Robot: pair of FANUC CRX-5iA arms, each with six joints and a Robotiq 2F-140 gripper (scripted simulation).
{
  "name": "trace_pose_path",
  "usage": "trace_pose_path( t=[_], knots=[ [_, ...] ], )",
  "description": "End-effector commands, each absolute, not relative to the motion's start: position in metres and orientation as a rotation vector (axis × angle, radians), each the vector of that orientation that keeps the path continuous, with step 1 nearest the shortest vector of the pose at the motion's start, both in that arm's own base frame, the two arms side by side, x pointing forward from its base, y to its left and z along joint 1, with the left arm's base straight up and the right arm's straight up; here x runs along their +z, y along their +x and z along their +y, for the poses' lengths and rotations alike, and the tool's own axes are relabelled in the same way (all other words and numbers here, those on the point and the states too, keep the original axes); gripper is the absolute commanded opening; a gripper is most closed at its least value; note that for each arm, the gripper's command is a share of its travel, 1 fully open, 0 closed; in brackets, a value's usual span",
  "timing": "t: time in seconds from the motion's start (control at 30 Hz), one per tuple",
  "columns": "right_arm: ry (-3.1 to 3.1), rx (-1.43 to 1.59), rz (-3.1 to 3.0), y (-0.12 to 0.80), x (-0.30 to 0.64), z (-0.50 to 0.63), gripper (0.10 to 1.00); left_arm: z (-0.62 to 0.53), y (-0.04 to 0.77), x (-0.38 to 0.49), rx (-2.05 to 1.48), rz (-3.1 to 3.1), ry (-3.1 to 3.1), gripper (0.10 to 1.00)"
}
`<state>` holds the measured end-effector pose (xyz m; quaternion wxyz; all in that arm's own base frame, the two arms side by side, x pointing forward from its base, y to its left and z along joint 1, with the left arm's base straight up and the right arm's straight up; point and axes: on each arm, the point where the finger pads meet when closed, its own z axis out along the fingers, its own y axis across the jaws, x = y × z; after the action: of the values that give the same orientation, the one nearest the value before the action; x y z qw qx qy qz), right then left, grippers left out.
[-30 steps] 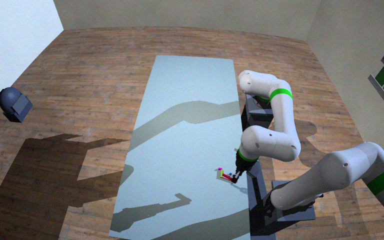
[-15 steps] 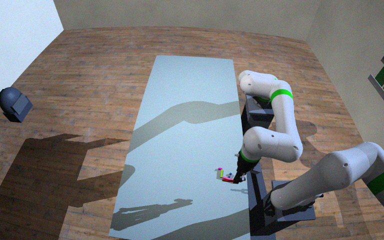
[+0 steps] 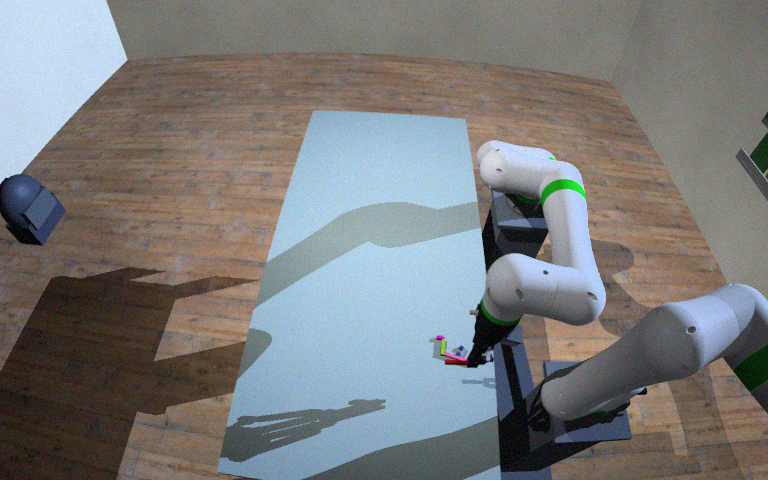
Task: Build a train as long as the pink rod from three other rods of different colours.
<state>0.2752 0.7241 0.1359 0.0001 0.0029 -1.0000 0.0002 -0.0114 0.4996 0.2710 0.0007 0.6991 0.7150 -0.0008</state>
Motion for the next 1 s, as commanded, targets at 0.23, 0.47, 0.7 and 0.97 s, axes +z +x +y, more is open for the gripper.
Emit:
trace_pose_path(
  t=[0.23,0.47,0.7,0.97],
  knots=[
    [0.009,-0.003,-3.142,0.276,0.134,0.724,0.124,0.500,-0.011,0.272,0.000,2.246,2.196,1.000],
    [0.009,-0.003,-3.142,0.276,0.118,0.724,0.124,0.500,-0.011,0.272,0.000,2.246,2.196,1.000],
    [0.009,-0.003,-3.142,0.276,0.098,0.725,0.124,0.500,-0.011,0.272,0.000,2.246,2.196,1.000],
    [0.009,-0.003,-3.142,0.276,0.062,0.725,0.124,0.500,-0.011,0.272,0.000,2.246,2.196,1.000]
  ],
)
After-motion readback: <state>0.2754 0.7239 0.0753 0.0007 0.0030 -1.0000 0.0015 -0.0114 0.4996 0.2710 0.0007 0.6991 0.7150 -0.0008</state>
